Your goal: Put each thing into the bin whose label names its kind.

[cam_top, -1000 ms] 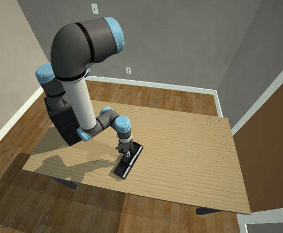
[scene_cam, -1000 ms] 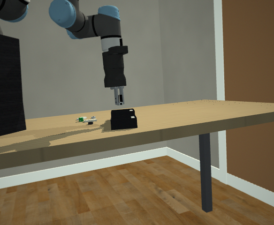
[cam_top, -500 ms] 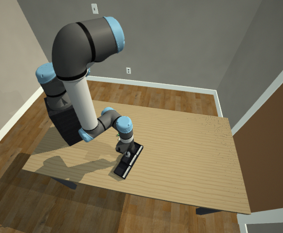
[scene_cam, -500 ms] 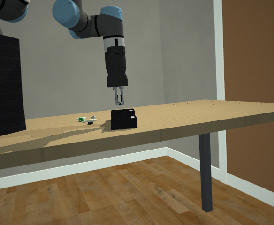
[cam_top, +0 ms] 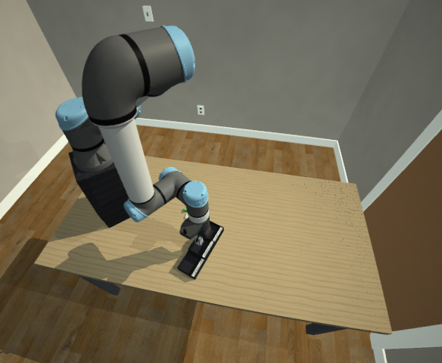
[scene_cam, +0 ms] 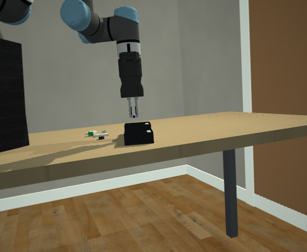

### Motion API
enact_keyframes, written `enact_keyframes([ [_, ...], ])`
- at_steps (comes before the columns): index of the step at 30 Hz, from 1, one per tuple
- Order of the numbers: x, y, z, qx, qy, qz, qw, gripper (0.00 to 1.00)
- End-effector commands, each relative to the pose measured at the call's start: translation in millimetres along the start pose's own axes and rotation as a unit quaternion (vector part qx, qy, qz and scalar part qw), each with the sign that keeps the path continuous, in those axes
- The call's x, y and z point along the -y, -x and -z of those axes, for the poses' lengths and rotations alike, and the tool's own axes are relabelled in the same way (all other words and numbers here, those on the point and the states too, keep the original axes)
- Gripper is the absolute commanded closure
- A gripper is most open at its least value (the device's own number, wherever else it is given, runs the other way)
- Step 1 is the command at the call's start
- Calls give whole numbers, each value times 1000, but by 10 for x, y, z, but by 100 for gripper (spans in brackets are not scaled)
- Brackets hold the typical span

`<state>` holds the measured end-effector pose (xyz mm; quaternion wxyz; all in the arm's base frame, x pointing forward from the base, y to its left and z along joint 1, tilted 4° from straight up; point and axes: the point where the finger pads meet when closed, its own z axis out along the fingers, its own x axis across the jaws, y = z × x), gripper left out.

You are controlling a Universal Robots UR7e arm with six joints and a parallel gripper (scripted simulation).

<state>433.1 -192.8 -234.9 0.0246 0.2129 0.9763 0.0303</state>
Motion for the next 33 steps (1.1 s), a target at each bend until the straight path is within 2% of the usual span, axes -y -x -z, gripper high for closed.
enact_keyframes([
  [1, -3, 48, 17, 3, -1, -1, 1000, 68],
  [33, -5, 42, -509, 2, -1, -1, 1000, 68],
])
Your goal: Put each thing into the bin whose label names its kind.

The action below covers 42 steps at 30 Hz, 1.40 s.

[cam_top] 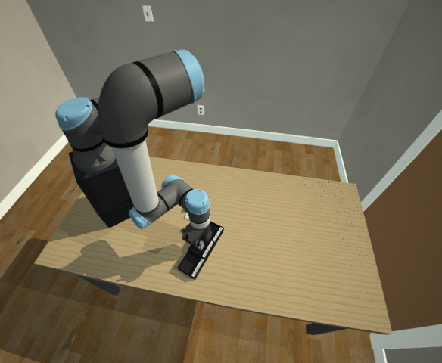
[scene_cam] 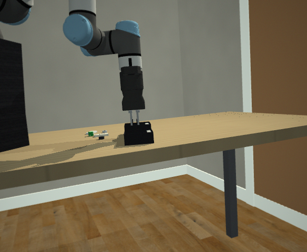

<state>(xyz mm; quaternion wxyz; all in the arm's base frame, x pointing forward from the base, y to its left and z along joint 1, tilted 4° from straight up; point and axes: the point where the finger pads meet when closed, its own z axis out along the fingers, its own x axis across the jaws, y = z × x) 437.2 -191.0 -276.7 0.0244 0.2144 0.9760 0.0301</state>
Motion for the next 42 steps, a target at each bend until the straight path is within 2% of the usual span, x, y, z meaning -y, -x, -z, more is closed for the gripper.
enact_keyframes([
  [1, 0, 27, -89, 2, -1, 1, 1000, 68],
  [16, 1, 16, -82, 2, -1, 0, 1000, 68],
  [17, 1, 16, -82, 2, -1, 0, 1000, 38],
  [34, 1, 16, -82, 2, -1, 0, 1000, 38],
  [42, -4, 2, 4, 1, 0, 0, 1000, 38],
])
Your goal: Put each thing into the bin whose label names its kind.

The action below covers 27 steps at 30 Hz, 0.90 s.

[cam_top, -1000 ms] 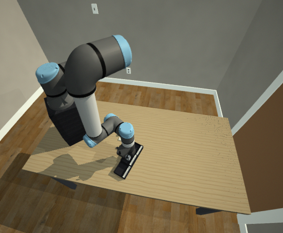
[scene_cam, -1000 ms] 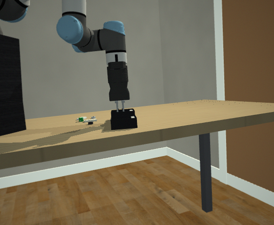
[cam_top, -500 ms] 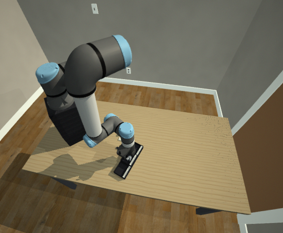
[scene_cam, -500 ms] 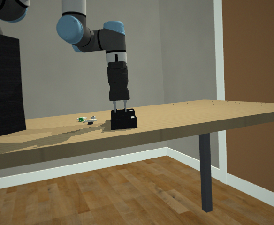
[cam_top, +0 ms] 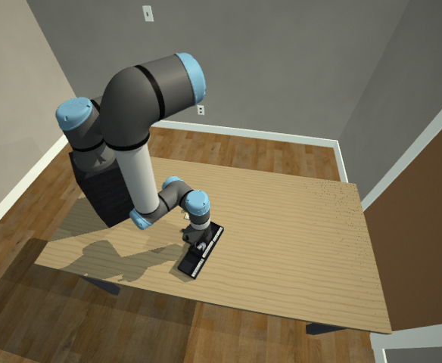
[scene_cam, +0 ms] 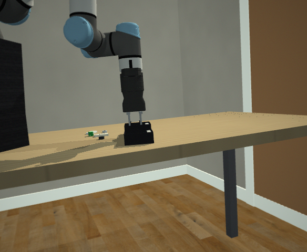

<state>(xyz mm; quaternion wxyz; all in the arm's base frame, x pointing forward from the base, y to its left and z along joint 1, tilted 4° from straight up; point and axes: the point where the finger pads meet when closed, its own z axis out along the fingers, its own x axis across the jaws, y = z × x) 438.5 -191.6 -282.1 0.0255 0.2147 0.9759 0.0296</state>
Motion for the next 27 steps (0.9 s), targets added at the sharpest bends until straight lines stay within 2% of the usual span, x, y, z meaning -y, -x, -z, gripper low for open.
enact_keyframes([
  [1, -7, -10, 71, 0, 0, 0, 1000, 38],
  [19, -1, -11, 278, 0, 0, 0, 1000, 38],
  [23, 3, -11, 477, 0, 0, 0, 1000, 38],
  [27, 1, -11, 491, 0, 0, 0, 1000, 38],
])
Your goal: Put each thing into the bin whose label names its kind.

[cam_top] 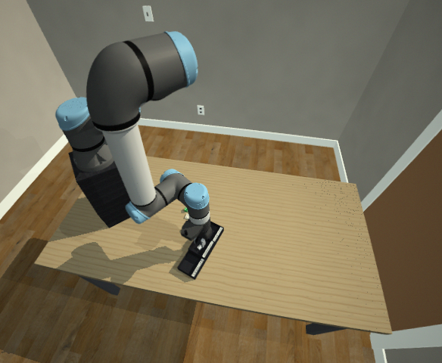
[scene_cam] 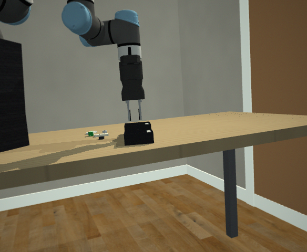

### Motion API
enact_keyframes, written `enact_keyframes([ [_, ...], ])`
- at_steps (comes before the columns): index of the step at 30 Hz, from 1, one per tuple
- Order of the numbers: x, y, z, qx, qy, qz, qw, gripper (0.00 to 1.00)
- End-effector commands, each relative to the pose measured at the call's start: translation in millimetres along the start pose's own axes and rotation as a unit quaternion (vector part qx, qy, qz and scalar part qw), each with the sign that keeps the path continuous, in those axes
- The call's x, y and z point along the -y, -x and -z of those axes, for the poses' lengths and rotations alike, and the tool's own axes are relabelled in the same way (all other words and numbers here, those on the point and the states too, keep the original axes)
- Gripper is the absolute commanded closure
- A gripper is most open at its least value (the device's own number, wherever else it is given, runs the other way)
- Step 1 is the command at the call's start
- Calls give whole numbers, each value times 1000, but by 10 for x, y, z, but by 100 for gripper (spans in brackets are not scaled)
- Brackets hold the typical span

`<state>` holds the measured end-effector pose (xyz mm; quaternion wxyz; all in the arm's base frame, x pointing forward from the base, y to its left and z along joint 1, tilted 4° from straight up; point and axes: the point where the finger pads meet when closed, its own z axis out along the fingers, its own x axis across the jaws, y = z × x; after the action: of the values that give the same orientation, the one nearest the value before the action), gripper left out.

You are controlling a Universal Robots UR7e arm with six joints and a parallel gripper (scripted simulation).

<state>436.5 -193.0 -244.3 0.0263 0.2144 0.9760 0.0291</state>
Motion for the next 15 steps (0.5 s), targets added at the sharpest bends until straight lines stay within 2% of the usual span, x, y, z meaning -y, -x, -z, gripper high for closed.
enact_keyframes([
  [1, 5, -13, 113, -1, 0, 0, 1000, 38],
  [15, 5, -24, 111, -1, 0, 0, 1000, 38],
])
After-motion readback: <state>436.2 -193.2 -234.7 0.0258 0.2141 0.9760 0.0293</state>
